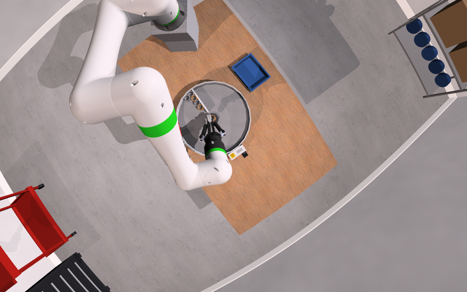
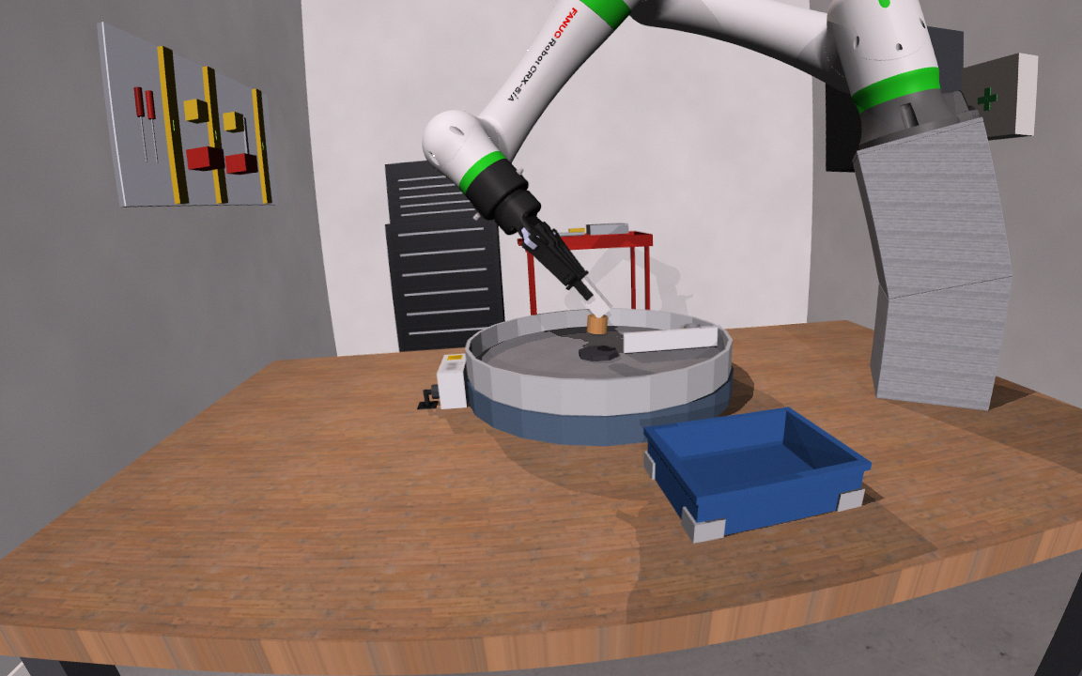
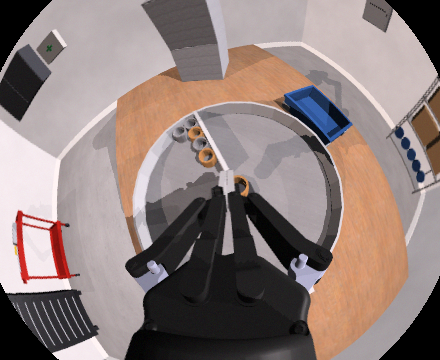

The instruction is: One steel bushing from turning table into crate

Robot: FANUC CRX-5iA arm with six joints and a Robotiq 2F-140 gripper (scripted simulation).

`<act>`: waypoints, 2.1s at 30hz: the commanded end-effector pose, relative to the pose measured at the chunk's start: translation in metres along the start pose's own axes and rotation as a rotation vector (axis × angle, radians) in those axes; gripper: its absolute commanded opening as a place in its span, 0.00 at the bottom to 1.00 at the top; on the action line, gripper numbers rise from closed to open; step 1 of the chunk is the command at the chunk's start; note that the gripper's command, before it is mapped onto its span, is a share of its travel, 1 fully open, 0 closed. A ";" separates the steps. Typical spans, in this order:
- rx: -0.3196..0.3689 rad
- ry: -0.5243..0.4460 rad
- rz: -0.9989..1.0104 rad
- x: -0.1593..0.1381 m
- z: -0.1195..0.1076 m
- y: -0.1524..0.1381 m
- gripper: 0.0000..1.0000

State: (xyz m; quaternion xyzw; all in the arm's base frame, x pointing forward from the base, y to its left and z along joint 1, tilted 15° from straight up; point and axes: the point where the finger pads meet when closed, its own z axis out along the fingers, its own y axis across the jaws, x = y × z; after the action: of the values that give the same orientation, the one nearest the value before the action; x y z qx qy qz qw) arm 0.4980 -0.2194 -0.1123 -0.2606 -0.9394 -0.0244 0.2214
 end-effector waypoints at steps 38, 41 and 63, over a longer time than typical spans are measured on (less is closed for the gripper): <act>0.000 0.000 0.000 -0.015 0.017 0.000 0.00; 0.000 0.000 0.000 -0.015 0.017 0.000 0.00; 0.000 0.000 0.000 -0.015 0.018 0.000 0.00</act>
State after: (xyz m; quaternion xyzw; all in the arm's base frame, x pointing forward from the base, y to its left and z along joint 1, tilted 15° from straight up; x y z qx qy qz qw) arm 0.5024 -0.2235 -0.1347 -0.2606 -0.9394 -0.0243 0.2214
